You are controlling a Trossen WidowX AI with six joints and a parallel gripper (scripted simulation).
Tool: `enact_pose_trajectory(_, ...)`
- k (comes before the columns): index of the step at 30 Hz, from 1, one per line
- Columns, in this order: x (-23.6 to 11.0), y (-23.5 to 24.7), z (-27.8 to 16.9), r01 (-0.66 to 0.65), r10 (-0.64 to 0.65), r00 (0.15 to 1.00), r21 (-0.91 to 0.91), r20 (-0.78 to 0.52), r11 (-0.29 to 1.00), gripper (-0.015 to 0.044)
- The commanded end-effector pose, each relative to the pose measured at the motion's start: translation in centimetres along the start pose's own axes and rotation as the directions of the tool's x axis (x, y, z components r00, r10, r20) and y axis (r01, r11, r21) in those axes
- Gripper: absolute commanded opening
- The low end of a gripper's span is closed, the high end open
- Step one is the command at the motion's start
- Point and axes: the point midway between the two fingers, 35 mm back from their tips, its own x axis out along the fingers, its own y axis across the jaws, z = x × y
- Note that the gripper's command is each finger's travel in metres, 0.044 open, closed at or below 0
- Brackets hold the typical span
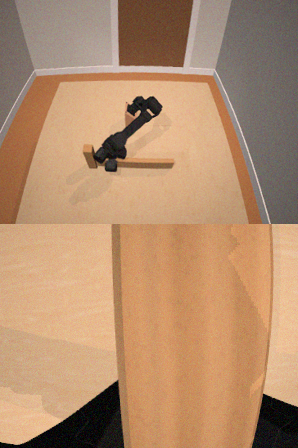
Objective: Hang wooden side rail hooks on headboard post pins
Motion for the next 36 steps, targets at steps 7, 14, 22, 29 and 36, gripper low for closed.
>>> enact_pose_trajectory(7, -0.02, 0.0, -0.29, 0.005, -0.005, 1.0, 0.007, -0.006, 1.0, 0.0)
enact_pose_trajectory(14, 0.1, 0.0, -0.29, 0.005, -0.005, 1.0, 0.007, -0.006, 1.0, 0.0)
enact_pose_trajectory(22, 0.23, 0.0, -0.29, 0.005, -0.005, 1.0, 0.007, -0.006, 1.0, 0.0)
enact_pose_trajectory(29, 0.33, 0.0, -0.29, 0.005, -0.005, 1.0, 0.007, -0.006, 1.0, 0.0)
enact_pose_trajectory(36, 0.42, 0.04, -0.06, 0.0, 0.0, 1.0, 0.001, -0.001, 1.0, 0.0105)
